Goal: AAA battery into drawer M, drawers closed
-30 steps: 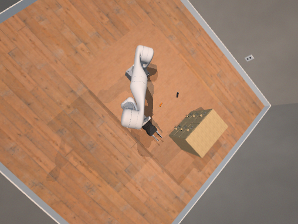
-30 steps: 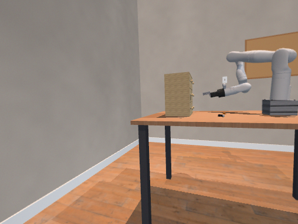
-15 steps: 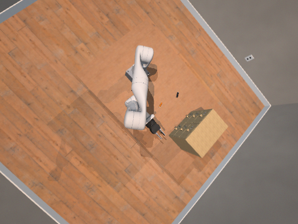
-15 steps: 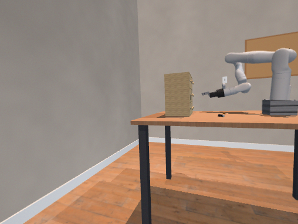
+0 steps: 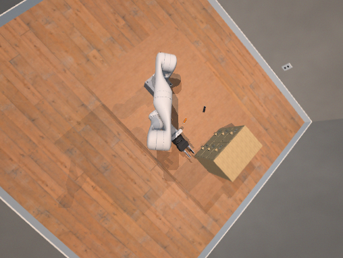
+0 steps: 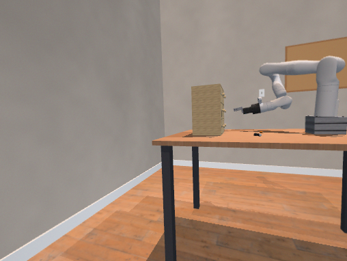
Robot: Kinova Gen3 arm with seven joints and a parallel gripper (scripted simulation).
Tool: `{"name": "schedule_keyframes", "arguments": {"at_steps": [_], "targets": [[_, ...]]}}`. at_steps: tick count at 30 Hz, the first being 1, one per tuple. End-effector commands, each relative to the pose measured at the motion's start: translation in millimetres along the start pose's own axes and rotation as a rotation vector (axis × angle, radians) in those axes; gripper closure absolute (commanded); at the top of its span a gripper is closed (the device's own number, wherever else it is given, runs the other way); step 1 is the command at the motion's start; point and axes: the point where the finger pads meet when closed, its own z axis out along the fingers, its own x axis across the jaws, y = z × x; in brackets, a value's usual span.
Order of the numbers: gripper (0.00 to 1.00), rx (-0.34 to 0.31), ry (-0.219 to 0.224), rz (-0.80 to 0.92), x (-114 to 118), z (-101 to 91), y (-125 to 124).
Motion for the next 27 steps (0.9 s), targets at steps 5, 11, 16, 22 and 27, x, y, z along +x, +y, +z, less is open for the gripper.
{"name": "schedule_keyframes", "arguments": {"at_steps": [5, 11, 16, 22, 27], "targets": [[0.33, -0.003, -0.011, 0.007, -23.5, 5.5, 2.5], [0.33, -0.003, -0.011, 0.007, -33.8, 8.3, 2.7], [0.33, -0.003, -0.011, 0.007, -46.1, 11.6, 3.1], [0.33, -0.003, -0.011, 0.007, -59.9, 15.3, 3.5], [0.33, -0.003, -0.011, 0.007, -66.4, 17.0, 3.7]]}}
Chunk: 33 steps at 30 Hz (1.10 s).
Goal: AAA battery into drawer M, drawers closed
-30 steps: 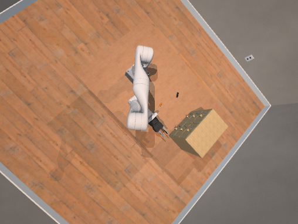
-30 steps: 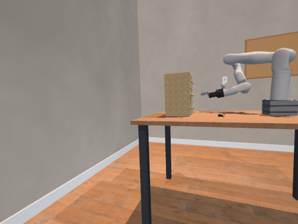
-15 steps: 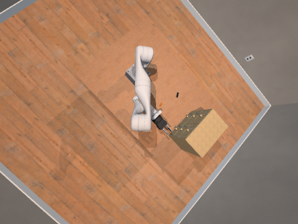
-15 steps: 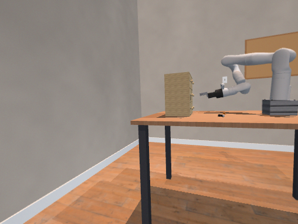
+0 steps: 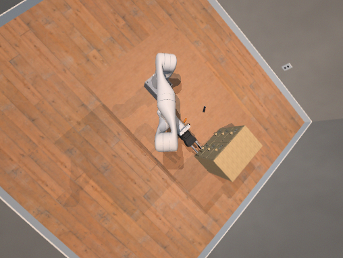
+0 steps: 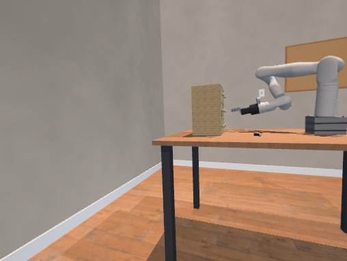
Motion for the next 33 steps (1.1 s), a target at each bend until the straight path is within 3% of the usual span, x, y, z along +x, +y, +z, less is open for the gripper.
{"name": "schedule_keyframes", "arguments": {"at_steps": [1, 33], "targets": [[0.33, -0.001, -0.008, 0.004, -9.3, 1.8, 1.1], [0.33, -0.001, -0.008, 0.004, -50.3, 12.9, 2.4]]}}
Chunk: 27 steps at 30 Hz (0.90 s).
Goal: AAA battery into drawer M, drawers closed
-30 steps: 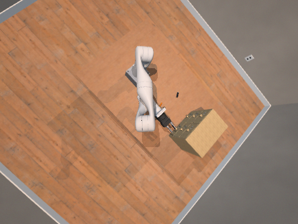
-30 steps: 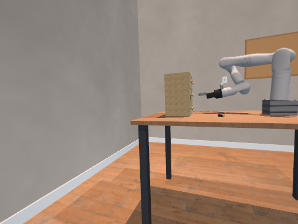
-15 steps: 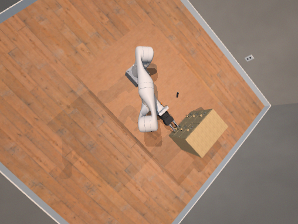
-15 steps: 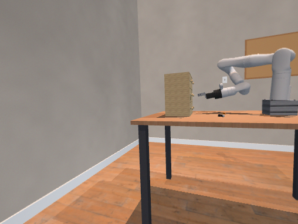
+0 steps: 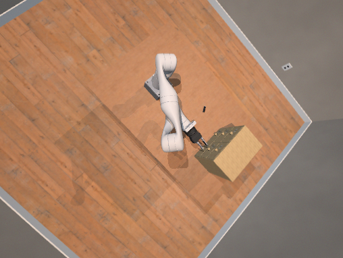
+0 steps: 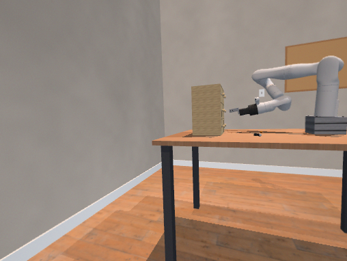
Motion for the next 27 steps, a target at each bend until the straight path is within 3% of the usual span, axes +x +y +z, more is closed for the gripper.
{"name": "schedule_keyframes", "arguments": {"at_steps": [1, 27], "targets": [[0.33, 0.000, -0.003, 0.001, -3.7, 0.7, 0.0], [0.33, 0.000, -0.003, 0.001, -12.1, 3.0, 0.3]]}}
